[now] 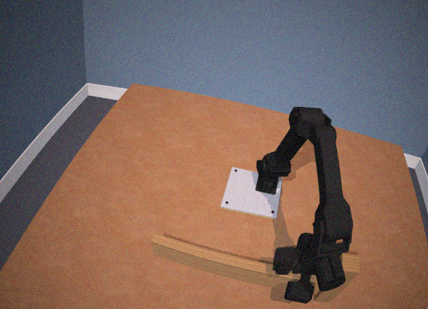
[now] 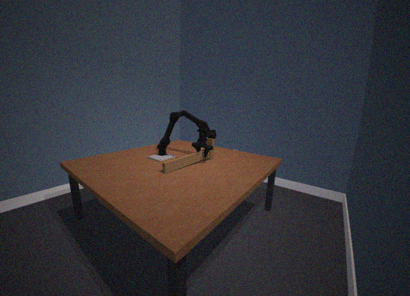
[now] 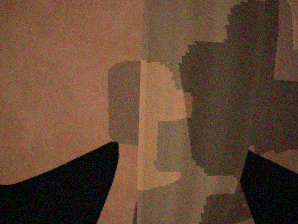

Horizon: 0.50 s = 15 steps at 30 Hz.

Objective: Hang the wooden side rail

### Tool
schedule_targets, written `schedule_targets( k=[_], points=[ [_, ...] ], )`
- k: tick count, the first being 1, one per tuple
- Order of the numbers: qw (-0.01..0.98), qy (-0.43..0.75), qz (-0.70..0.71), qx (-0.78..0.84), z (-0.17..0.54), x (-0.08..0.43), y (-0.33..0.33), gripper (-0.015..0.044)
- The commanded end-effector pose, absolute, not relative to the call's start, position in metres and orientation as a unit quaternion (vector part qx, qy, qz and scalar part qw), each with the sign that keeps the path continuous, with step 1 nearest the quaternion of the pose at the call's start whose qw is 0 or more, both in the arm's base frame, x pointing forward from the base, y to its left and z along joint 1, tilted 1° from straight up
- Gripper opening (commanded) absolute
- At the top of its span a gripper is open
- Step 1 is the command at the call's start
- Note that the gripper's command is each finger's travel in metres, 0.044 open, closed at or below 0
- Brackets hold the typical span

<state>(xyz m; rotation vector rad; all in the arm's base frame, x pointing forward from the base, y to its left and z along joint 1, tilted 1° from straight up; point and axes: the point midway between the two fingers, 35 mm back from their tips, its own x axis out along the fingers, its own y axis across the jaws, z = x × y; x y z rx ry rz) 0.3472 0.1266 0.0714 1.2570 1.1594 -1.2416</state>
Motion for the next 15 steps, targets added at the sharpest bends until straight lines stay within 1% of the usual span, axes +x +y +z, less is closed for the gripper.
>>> schedule_targets(
  k=[1, 3, 15],
  points=[
    [0.492, 0.477, -0.505, 0.525, 0.098, 0.349, 0.128, 0.044],
    [0.491, 0.478, -0.504, 0.526, 0.109, 0.348, 0.127, 0.044],
    [0.491, 0.478, -0.504, 0.526, 0.109, 0.348, 0.127, 0.044]
  ],
)
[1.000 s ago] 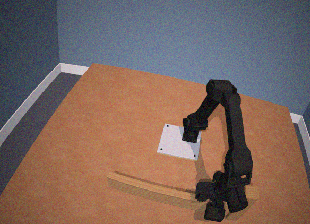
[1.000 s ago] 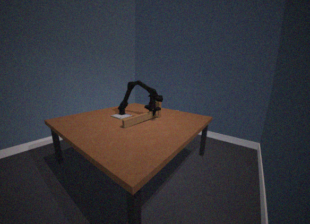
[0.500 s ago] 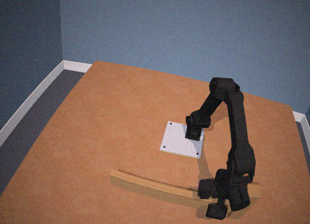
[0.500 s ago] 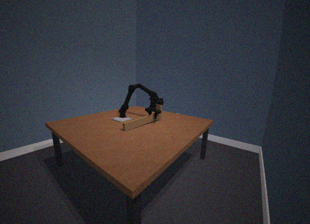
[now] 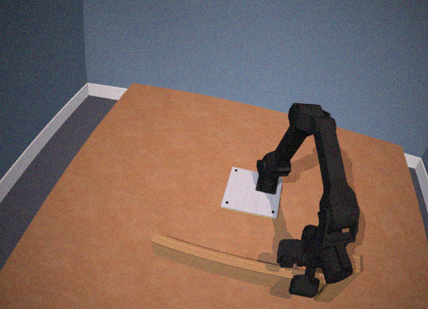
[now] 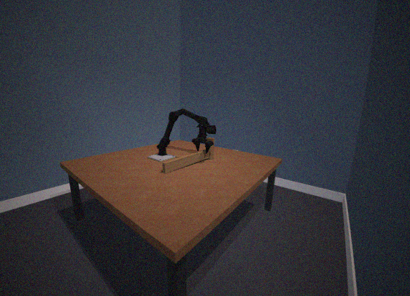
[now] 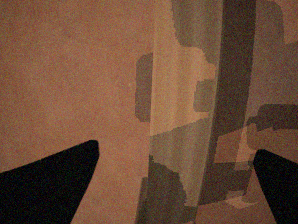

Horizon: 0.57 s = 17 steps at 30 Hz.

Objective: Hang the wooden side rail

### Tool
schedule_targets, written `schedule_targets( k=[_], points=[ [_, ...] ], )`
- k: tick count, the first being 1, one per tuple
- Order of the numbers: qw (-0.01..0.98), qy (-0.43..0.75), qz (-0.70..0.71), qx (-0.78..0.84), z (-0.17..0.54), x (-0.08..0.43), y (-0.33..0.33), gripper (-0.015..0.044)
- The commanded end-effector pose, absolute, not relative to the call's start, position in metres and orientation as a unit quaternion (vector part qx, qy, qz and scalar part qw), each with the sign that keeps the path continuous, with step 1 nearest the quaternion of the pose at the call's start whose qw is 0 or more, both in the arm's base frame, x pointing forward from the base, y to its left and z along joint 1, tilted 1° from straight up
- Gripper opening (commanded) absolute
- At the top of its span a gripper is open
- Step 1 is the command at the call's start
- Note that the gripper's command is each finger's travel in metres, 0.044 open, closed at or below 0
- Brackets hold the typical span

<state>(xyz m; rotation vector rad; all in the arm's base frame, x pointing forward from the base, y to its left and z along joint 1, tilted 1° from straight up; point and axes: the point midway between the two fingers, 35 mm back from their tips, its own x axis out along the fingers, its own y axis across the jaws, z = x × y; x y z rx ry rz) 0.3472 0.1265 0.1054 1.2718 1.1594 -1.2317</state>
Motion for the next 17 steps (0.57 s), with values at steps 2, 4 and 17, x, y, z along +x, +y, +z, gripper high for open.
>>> schedule_targets(
  k=[2, 4, 17],
  points=[
    [0.491, 0.478, -0.504, 0.526, 0.109, 0.349, 0.12, 0.044],
    [0.491, 0.477, -0.504, 0.526, 0.109, 0.349, 0.106, 0.044],
    [0.49, 0.474, -0.506, 0.529, 0.109, 0.351, 0.1, 0.044]
  ],
)
